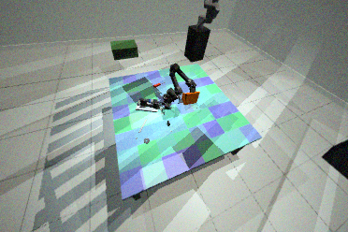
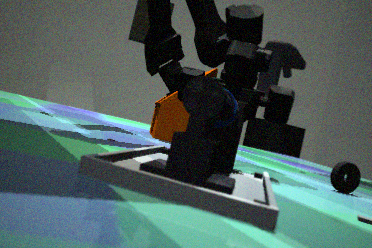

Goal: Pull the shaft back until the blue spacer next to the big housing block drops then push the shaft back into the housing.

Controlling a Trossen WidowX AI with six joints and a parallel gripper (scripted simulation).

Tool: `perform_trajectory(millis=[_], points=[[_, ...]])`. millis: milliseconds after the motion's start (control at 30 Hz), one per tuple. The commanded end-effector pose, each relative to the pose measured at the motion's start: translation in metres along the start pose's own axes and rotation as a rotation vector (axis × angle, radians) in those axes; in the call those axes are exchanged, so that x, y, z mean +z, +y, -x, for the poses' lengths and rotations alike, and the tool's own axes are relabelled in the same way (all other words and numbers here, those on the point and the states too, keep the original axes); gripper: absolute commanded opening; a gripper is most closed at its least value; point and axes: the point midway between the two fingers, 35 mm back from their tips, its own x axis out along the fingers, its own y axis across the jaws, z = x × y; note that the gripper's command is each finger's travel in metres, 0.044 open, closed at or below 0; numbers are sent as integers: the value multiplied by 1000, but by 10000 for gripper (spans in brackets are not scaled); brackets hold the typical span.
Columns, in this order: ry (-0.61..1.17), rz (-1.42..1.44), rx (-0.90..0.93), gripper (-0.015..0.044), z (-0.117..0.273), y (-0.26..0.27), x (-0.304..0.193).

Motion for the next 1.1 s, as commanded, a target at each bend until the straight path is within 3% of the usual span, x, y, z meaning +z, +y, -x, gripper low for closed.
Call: perform_trajectory(millis=[0,1067], points=[[-1,-5,-4,0,1,0,-1],[-1,-5,-4,0,3,0,-3]])
